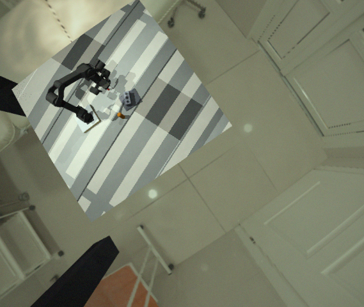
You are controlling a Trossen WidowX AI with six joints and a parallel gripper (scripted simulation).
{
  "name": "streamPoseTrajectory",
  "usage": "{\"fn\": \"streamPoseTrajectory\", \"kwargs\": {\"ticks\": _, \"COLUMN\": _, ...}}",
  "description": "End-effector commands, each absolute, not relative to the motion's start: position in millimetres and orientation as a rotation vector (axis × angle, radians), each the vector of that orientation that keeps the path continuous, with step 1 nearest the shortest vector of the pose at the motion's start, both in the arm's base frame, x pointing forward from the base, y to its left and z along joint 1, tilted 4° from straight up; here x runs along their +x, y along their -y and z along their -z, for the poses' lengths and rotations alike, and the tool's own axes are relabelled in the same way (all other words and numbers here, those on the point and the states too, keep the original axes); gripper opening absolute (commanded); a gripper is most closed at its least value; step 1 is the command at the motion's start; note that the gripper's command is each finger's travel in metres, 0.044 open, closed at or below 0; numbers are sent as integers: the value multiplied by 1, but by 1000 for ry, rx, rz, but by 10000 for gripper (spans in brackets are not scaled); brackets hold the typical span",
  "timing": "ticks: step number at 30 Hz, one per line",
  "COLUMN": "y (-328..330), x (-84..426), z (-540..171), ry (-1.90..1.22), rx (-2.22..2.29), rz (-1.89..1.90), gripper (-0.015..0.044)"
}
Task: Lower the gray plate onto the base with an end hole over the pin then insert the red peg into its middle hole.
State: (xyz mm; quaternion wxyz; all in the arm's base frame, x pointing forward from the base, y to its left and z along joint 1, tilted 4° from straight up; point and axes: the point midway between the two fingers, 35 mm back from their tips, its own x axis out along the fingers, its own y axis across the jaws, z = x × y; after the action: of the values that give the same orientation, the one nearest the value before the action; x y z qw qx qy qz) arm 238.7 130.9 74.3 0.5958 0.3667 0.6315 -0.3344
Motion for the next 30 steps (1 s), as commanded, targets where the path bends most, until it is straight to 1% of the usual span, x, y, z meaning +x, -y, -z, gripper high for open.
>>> {"fn": "streamPoseTrajectory", "kwargs": {"ticks": 1, "y": -131, "x": 237, "z": -67, "ry": -1472, "rx": 853, "rz": 781, "gripper": 440}}
{"fn": "streamPoseTrajectory", "kwargs": {"ticks": 14, "y": -132, "x": 235, "z": -48, "ry": -1472, "rx": 853, "rz": 781, "gripper": 440}}
{"fn": "streamPoseTrajectory", "kwargs": {"ticks": 30, "y": -132, "x": 235, "z": -48, "ry": -1472, "rx": 853, "rz": 781, "gripper": 20}}
